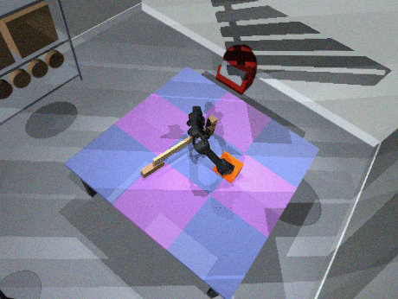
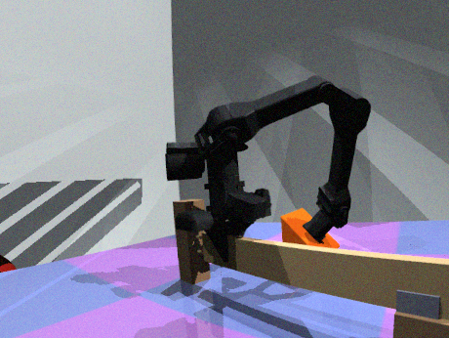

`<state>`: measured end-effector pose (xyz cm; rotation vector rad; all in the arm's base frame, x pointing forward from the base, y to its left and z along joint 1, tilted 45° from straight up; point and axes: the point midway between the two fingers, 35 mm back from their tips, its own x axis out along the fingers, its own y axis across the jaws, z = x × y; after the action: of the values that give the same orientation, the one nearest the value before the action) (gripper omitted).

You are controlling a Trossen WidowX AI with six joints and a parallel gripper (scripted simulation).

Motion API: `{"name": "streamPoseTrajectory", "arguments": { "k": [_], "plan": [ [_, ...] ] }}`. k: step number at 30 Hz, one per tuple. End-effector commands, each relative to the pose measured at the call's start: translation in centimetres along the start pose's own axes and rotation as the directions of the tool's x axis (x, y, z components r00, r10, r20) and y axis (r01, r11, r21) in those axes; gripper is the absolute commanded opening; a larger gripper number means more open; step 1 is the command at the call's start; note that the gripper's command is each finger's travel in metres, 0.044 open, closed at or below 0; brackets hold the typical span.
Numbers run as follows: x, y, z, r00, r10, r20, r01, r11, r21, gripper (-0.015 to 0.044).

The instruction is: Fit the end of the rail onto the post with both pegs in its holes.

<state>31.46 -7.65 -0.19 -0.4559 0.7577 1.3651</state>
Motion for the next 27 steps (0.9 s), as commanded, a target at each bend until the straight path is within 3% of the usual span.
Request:
{"name": "streamPoseTrajectory", "arguments": {
  "k": [1,27],
  "plan": [
    [0.01,0.03,-0.33,1.000,0.000,-0.002,0.000,1.000,-0.001,0.0000],
    [-0.03,0.03,-1.12,1.000,-0.001,-0.003,0.001,1.000,-0.001,0.0000]
  ]
}}
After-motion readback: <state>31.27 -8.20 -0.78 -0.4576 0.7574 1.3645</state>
